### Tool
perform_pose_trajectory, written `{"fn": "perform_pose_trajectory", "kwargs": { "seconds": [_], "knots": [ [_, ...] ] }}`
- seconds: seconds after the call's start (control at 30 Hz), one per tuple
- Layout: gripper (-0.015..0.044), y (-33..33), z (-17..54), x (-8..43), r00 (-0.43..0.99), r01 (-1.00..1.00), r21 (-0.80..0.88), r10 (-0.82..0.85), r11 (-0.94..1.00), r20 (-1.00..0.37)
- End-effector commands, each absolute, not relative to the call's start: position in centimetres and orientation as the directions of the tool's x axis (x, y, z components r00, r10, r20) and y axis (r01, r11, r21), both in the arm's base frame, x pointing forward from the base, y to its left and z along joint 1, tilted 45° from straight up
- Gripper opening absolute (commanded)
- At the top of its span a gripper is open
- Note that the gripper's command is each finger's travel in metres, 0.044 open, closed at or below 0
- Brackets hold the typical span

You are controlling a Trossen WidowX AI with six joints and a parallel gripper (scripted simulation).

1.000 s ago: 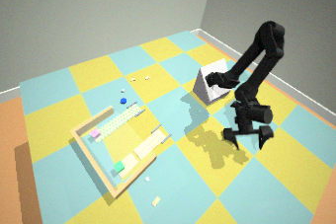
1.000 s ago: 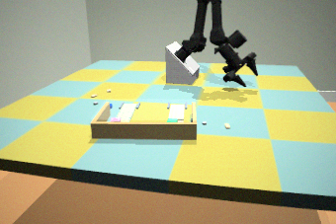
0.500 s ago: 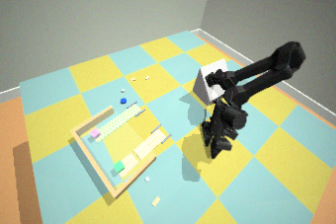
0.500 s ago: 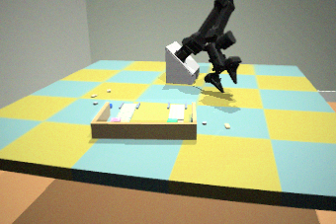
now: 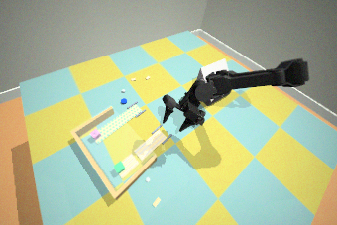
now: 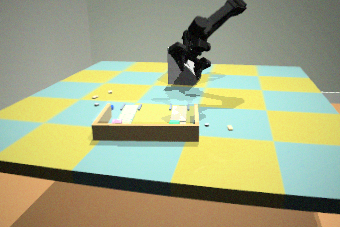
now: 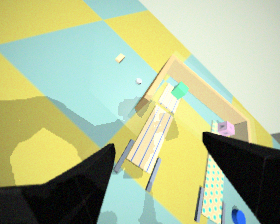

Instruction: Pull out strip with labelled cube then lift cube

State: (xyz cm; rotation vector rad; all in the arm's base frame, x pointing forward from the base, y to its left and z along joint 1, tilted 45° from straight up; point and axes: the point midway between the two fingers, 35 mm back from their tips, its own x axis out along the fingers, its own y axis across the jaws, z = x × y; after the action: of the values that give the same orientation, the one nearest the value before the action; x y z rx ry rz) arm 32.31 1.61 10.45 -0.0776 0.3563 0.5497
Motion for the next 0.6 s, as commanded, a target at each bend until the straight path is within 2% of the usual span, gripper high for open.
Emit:
{"fn": "perform_pose_trajectory", "kwargs": {
  "seconds": [0.0,0.1,0.17,0.53,0.57],
  "knots": [
    [0.04,-5.6,8.8,32.2,0.846,-0.189,0.454,0.379,0.871,-0.374],
    [0.04,-9.2,7.8,31.4,0.869,0.0,0.637,0.316,0.77,-0.382],
    [0.04,-10.5,7.5,31.0,0.876,0.066,0.695,0.292,0.716,-0.384],
    [0.04,-10.7,7.5,31.0,0.877,0.071,0.7,0.29,0.71,-0.384],
    [0.0374,-10.7,7.4,31.1,0.874,0.072,0.699,0.292,0.711,-0.388]
  ]
}}
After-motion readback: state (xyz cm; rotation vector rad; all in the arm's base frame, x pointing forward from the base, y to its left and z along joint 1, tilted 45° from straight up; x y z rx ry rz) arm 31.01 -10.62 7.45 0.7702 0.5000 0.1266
